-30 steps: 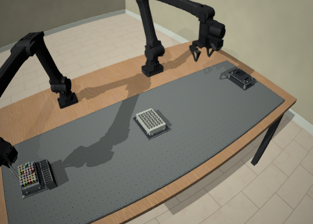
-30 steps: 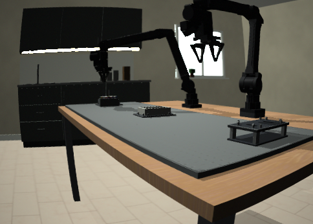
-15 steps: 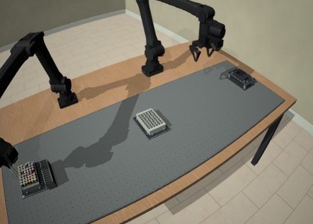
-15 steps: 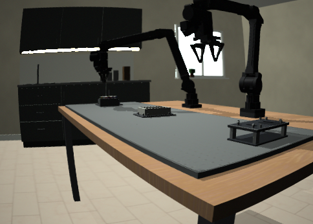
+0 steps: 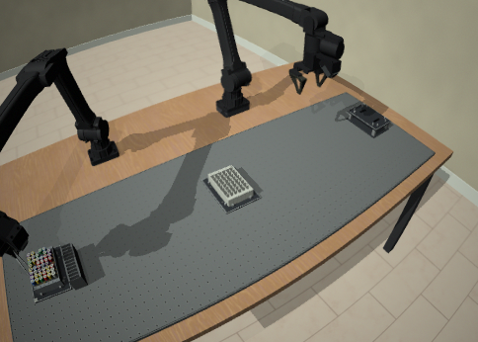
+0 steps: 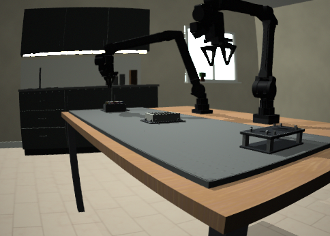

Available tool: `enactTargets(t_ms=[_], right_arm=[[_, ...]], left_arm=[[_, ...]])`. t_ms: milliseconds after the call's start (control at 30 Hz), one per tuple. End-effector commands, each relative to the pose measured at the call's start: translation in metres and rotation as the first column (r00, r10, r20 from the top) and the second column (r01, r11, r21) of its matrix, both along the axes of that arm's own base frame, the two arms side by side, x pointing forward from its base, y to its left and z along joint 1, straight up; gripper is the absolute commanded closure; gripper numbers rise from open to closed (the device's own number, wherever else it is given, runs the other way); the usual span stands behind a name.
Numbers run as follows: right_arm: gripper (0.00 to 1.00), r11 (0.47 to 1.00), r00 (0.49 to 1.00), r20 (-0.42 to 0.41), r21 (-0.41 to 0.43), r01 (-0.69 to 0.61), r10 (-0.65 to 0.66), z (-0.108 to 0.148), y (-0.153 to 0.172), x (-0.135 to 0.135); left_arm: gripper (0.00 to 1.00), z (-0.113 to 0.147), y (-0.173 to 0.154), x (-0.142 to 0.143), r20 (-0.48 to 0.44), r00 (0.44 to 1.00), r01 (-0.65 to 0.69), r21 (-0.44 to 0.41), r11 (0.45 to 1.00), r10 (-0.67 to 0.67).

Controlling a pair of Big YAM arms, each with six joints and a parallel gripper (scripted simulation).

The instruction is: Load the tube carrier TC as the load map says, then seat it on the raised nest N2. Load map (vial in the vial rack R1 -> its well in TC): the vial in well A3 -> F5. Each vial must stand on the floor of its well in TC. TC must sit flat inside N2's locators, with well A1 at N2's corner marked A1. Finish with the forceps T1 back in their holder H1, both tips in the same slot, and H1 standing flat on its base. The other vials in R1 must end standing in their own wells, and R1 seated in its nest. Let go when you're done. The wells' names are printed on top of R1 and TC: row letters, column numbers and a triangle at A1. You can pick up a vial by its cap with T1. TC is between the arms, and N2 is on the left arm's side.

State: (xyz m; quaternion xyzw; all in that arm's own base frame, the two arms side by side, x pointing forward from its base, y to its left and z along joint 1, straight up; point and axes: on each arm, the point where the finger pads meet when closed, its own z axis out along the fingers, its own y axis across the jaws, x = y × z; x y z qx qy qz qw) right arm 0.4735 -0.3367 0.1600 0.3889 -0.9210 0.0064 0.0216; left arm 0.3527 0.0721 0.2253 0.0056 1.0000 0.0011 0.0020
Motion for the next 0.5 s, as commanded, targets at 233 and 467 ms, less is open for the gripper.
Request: enactTargets(t_ms=[233, 467], right_arm=[[0.89, 1.000, 1.000, -0.021, 0.016, -0.002, 0.003, -0.0282, 0.0052, 0.0057], [0.89, 1.000, 1.000, -0.017, 0.014, -0.002, 0.002, -0.0283, 0.0046, 0.0068]], left_arm=[[0.00, 0.0143, 0.0002, 0.0079, 0.031, 0.999, 0.015, 0.005, 1.000, -0.015], [0.00, 0.0143, 0.0002, 0.0079, 0.031, 0.999, 0.015, 0.005, 1.000, -0.015]])
